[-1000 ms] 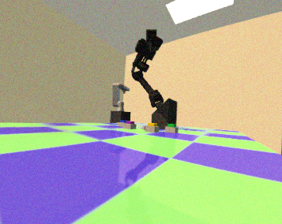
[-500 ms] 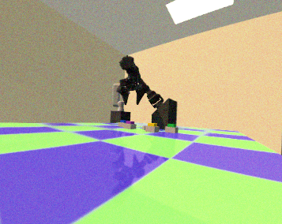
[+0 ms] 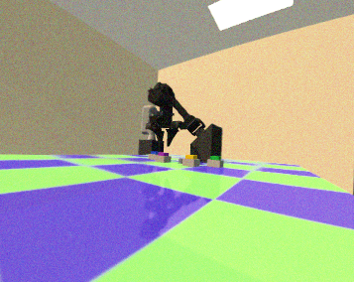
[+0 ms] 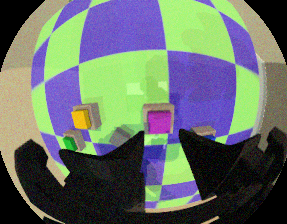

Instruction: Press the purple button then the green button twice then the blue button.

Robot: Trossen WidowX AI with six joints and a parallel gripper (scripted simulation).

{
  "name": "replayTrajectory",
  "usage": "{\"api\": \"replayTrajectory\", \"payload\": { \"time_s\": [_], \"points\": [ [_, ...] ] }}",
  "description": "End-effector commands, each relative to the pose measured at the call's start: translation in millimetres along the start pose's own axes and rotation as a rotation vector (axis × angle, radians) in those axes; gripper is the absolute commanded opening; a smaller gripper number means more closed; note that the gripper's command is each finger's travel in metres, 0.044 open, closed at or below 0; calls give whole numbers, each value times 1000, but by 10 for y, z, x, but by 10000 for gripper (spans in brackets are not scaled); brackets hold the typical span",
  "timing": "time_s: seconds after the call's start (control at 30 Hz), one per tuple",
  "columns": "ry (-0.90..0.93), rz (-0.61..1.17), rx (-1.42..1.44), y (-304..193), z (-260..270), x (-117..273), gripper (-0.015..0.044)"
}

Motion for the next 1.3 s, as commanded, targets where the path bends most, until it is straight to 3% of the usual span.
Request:
{"api": "replayTrajectory", "payload": {
  "time_s": [0.0,1.27],
  "points": [
    [-4,0,6,-5,-3,-12,20],
    [-6,0,6,-8,-7,-351,20]
  ]
}}
Point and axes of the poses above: the point midway between the two fingers, 35 mm back from their tips, its own x axis back along the fingers, its own z axis across the jaws, y = z × x, the point moved 3 cm from there along x, back along the fingers, and after that the axes turned 9 degrees about x, right-handed, at the moved point
